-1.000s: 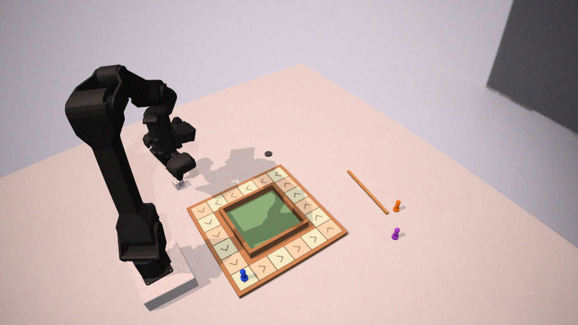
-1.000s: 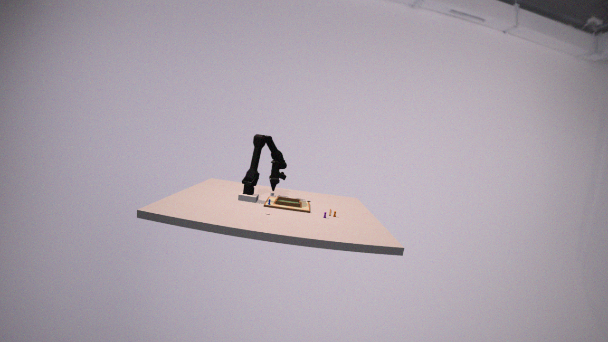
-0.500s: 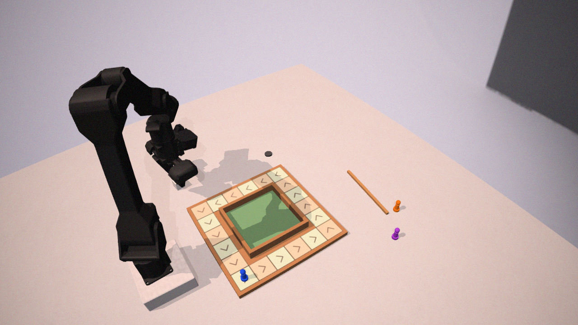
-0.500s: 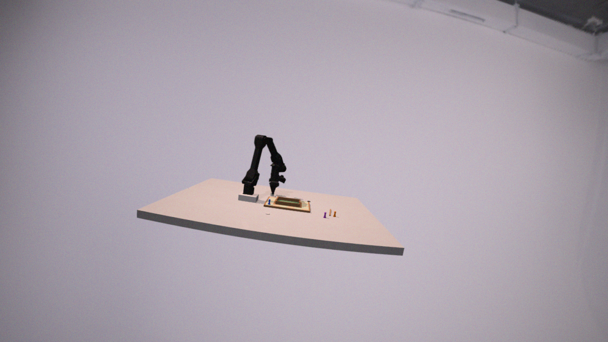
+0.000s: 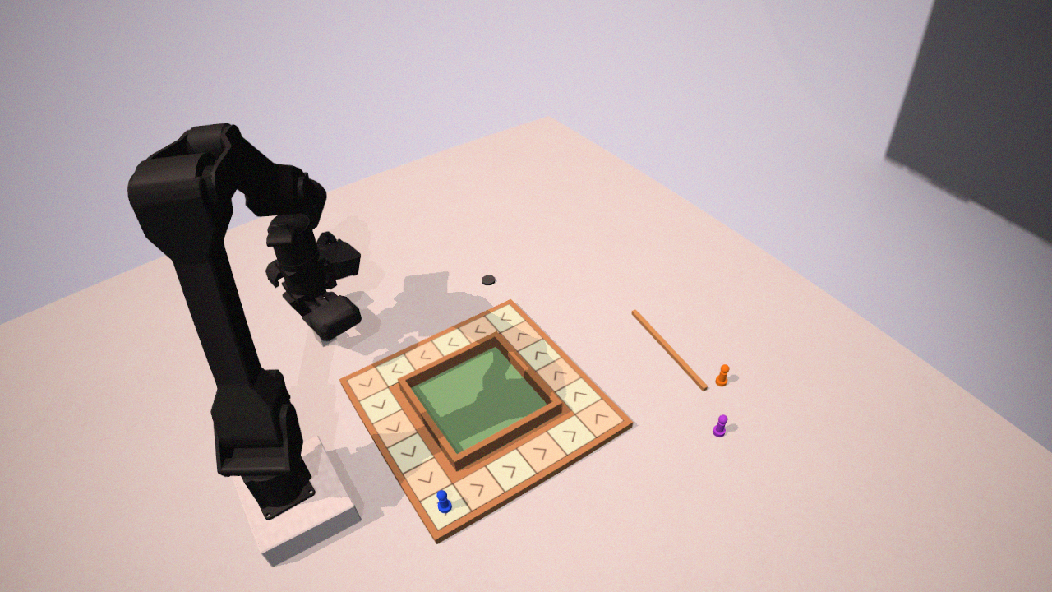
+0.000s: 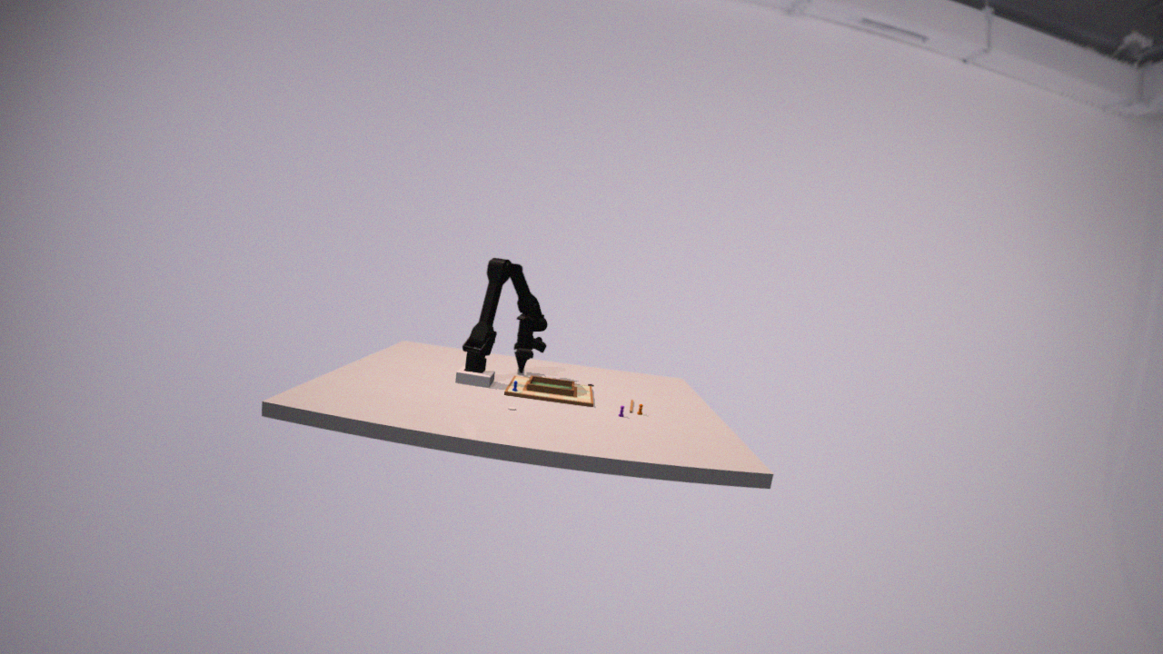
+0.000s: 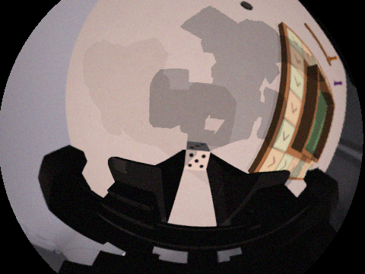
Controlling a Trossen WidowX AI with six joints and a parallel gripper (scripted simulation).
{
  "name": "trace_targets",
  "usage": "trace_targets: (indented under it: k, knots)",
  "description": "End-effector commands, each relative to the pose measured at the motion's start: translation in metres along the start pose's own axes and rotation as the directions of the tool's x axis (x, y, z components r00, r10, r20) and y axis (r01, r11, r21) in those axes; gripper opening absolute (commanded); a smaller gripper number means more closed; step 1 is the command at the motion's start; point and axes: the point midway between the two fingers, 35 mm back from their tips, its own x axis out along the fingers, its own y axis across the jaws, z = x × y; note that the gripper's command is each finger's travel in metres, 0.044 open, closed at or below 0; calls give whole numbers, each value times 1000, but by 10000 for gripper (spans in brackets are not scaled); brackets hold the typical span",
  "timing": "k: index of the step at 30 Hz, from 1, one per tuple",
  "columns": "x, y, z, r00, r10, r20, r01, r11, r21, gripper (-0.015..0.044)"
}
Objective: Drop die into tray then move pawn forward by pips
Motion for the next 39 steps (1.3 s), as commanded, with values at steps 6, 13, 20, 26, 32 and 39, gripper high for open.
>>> trace_targets:
  k: [6, 13, 20, 26, 32, 39]
  knots:
    - [-18, 3, 4, 1000, -2, 1, 2, 1000, 4, 0]
    - [-59, 6, 9, 1000, -2, 2, 2, 1000, 4, 0]
    - [-101, 3, 10, 1000, -2, 2, 2, 1000, 4, 0]
    - [-122, 0, 8, 1000, -2, 2, 2, 1000, 4, 0]
    - [-121, -8, 17, 1000, -3, 3, 3, 1000, 8, 0]
    - [-116, -33, 39, 1000, -5, 7, 5, 1000, 21, 0]
